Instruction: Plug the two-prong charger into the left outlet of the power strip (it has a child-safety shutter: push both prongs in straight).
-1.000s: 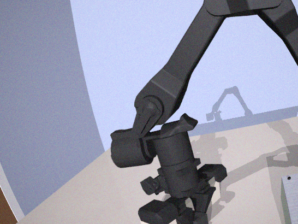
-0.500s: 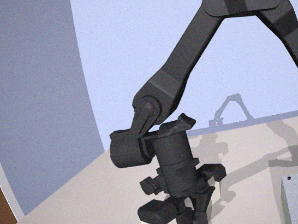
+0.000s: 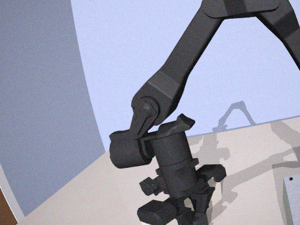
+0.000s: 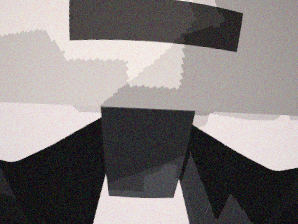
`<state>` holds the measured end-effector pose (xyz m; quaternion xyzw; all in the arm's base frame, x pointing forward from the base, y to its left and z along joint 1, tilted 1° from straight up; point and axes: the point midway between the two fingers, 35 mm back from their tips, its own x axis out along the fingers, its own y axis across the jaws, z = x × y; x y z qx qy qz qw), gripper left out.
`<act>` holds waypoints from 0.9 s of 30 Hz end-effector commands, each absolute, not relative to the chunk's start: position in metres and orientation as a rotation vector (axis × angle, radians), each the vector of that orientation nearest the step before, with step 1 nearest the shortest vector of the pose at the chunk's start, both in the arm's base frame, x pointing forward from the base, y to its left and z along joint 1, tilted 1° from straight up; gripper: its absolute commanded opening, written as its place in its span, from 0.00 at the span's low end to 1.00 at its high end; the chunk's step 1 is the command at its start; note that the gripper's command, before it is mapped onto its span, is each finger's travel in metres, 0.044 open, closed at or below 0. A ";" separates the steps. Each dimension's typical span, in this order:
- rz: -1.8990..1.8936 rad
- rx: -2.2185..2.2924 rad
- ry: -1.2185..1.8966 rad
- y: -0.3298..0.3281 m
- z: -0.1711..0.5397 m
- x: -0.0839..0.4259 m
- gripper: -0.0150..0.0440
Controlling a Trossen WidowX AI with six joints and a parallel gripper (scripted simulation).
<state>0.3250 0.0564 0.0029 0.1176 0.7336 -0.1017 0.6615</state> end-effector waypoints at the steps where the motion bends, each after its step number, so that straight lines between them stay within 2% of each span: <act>1: -0.229 0.265 1.626 0.053 0.003 0.337 0.25; 27: -0.229 0.265 1.626 0.053 0.002 0.337 0.25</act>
